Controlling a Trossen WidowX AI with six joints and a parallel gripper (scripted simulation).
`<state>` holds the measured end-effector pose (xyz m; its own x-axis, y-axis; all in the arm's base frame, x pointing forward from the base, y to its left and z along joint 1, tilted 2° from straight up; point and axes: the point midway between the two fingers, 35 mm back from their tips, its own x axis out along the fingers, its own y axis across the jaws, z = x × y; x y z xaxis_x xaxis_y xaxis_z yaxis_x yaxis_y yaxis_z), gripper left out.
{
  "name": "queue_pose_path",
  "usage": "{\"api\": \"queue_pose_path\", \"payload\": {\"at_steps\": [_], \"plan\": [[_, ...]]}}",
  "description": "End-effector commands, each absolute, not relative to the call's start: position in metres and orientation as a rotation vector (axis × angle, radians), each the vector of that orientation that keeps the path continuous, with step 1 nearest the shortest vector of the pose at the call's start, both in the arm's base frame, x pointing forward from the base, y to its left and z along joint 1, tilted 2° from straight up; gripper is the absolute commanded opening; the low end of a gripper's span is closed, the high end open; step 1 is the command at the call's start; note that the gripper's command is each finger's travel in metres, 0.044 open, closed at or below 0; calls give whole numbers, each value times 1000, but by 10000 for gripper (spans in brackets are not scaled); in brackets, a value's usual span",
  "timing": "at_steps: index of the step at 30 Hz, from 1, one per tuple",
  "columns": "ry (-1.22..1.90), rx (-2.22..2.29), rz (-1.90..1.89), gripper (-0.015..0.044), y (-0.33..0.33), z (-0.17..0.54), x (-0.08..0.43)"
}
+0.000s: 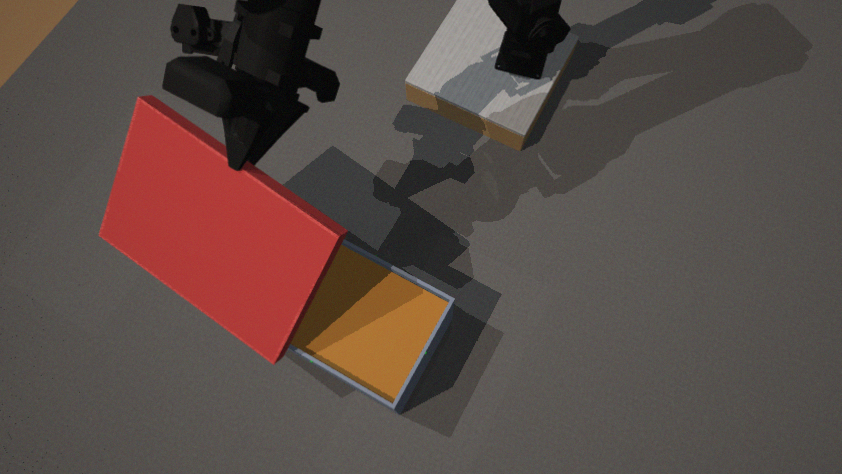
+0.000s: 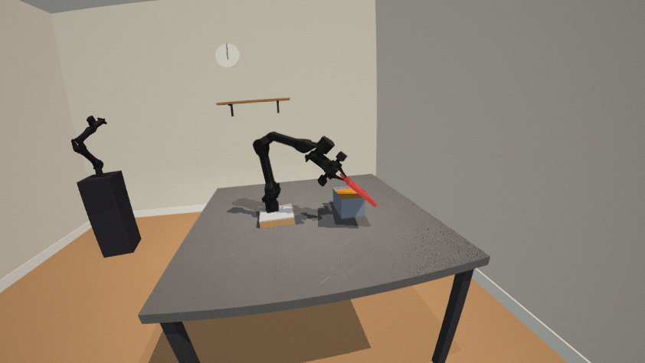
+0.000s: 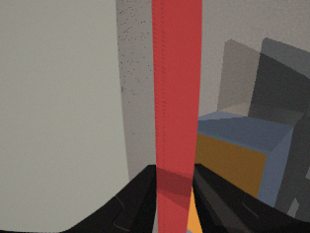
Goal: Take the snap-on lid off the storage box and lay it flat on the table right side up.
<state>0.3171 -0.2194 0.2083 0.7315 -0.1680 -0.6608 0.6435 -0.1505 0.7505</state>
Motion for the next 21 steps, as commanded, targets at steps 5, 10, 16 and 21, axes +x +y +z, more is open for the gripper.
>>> {"api": "queue_pose_path", "payload": {"at_steps": [5,10,16,21], "plan": [[388,1566,-730,0,-238,213,312],[388,1565,-730,0,-247,213,309],[388,1564,-730,0,-258,213,305],[388,1563,-731,0,-268,213,302]]}}
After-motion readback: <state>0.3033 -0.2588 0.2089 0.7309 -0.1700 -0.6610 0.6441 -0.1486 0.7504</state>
